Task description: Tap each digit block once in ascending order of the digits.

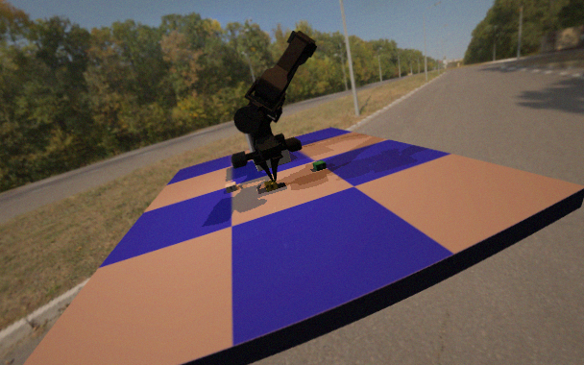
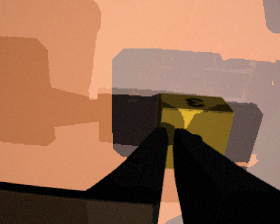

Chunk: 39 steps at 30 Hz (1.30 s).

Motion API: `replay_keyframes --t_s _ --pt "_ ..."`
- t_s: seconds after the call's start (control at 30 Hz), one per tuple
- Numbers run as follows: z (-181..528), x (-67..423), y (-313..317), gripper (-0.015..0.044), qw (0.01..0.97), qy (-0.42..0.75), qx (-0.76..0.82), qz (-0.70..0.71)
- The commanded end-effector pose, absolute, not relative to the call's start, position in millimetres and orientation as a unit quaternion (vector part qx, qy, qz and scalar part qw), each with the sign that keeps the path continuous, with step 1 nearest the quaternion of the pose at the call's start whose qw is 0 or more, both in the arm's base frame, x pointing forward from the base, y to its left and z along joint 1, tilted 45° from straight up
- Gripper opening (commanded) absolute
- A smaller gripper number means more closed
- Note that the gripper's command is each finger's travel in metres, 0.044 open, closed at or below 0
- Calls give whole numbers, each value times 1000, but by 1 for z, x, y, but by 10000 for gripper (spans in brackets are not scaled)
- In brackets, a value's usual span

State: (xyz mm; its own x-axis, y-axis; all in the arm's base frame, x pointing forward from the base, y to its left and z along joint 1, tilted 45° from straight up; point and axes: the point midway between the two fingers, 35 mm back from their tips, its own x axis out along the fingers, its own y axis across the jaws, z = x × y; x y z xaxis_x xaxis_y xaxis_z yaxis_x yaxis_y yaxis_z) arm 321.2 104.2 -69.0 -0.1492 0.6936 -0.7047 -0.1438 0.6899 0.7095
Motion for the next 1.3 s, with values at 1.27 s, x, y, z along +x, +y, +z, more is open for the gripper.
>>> replay_keyframes --t_s 1.27 --pt "119 260 133 20 622 677 204 336"
